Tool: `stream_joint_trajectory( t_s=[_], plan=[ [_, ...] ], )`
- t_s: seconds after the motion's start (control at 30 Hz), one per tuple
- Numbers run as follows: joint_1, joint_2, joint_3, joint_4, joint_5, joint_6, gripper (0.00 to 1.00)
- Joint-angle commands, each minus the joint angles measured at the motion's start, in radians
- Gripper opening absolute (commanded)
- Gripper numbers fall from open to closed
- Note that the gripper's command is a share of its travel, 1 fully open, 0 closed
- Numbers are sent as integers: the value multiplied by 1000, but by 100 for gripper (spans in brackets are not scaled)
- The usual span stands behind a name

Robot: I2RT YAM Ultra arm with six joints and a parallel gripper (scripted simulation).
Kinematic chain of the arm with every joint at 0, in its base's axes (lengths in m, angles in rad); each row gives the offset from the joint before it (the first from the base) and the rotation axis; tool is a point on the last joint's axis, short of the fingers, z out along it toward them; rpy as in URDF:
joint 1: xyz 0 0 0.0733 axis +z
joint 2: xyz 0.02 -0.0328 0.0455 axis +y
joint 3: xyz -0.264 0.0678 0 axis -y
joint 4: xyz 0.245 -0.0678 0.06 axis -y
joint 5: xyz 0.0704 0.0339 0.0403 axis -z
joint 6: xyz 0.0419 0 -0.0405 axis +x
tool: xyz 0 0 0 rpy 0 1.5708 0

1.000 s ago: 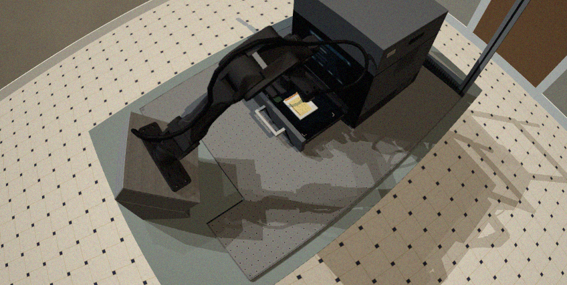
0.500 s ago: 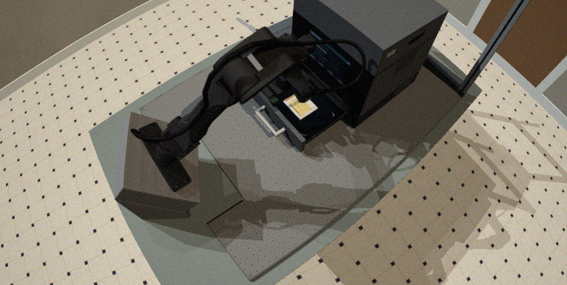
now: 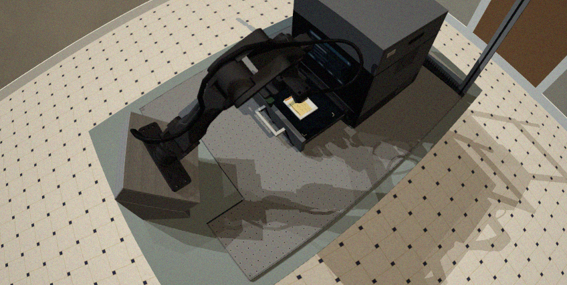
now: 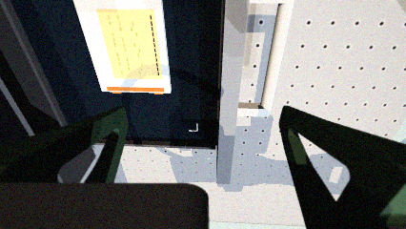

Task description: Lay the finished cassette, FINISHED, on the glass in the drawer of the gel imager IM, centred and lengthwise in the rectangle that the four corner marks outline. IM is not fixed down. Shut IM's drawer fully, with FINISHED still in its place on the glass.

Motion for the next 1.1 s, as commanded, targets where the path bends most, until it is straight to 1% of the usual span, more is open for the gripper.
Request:
stream_joint_trajectory(
  t_s=[0.0, 0.2, 0.27, 0.3, 0.33, 0.37, 0.7, 0.73, 0.77, 1.07],
  plan=[
    [30, -47, -18, -20, 20, 13, 100],
    [41, -74, -40, -27, 26, 23, 100],
    [41, -74, -40, -27, 26, 23, 100],
    [43, -81, -13, -29, 27, 25, 100],
    [45, -84, -43, -31, 28, 27, 100],
    [47, -88, -54, -32, 29, 28, 100],
    [66, -133, -92, -48, 40, 46, 100],
    [66, -134, -65, -48, 40, 47, 100],
    [67, -135, -59, -49, 40, 47, 100],
    [67, -135, -58, -50, 41, 46, 100]
  ],
)
